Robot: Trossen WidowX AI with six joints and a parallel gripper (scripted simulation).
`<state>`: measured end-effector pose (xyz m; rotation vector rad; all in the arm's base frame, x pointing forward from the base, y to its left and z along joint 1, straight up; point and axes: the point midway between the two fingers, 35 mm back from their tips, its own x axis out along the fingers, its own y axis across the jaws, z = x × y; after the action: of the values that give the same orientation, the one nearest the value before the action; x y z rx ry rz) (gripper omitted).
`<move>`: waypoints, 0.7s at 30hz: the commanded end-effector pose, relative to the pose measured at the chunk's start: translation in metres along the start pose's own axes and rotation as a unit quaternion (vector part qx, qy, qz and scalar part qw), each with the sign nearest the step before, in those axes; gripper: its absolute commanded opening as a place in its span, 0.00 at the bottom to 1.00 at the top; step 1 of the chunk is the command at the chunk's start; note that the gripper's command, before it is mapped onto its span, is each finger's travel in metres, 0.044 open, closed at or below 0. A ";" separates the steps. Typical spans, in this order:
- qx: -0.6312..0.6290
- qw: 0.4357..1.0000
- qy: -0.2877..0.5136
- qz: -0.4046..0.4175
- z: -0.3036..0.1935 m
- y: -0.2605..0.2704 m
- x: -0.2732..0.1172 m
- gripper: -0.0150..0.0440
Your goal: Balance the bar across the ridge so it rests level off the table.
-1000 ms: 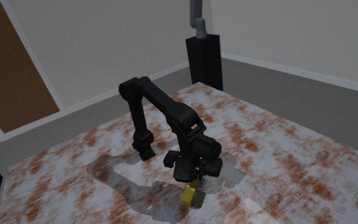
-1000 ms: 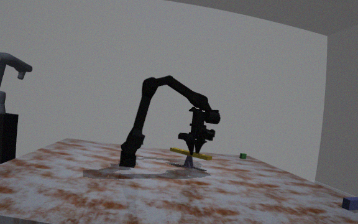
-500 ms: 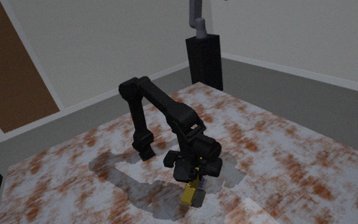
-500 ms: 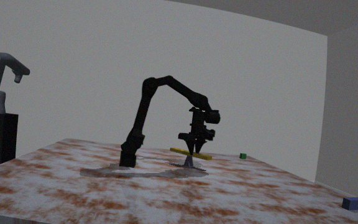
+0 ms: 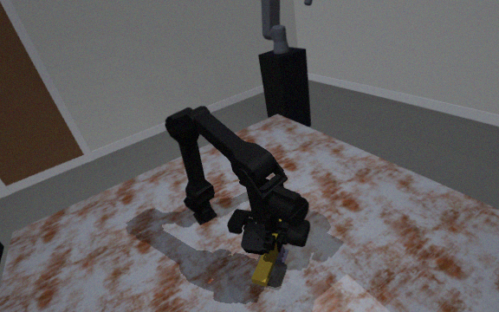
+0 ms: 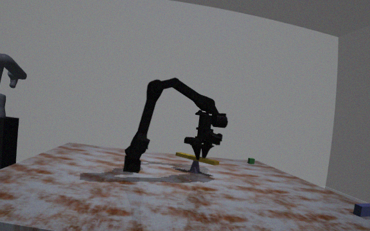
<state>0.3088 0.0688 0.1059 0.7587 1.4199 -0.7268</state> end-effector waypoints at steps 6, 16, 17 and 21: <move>0.000 1.000 0.000 0.000 0.000 0.000 0.000 0.57; 0.000 1.000 0.000 0.000 0.000 0.000 0.000 0.57; 0.000 1.000 0.000 0.000 0.000 0.000 0.000 0.61; 0.000 1.000 0.000 0.000 0.000 0.000 0.000 0.79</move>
<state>0.3089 0.0689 0.1059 0.7591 1.4197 -0.7266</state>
